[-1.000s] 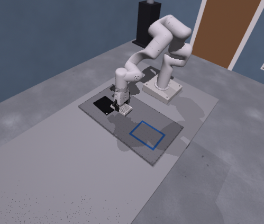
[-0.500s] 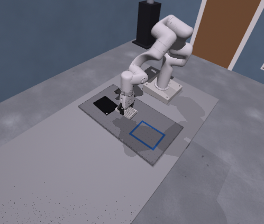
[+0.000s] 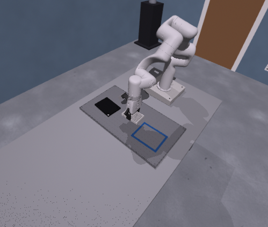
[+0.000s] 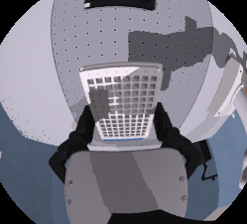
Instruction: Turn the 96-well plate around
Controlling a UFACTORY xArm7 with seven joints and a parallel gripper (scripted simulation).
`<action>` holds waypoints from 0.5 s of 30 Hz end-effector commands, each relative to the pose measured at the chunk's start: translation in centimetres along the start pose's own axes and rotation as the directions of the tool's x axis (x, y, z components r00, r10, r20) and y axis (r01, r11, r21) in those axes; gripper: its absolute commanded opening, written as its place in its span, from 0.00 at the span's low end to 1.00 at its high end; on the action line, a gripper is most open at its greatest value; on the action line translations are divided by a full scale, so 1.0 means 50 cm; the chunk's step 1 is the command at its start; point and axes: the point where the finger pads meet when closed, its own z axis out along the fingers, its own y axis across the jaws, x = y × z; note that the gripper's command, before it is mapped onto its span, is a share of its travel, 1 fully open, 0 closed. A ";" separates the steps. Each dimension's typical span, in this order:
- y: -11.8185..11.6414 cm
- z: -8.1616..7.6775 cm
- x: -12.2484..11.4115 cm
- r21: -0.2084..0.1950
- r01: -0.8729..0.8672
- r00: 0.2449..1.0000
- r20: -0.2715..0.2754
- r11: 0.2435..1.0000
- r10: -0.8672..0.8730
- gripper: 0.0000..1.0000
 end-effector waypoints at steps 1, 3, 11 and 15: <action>-0.004 -0.002 -0.022 0.004 0.000 1.000 0.000 1.000 0.000 0.00; -0.004 -0.002 -0.036 0.004 0.000 1.000 0.000 1.000 0.000 0.00; -0.006 -0.001 -0.076 0.004 0.000 1.000 0.000 1.000 0.000 0.00; -0.007 0.000 -0.102 0.004 0.000 1.000 0.000 1.000 0.000 0.00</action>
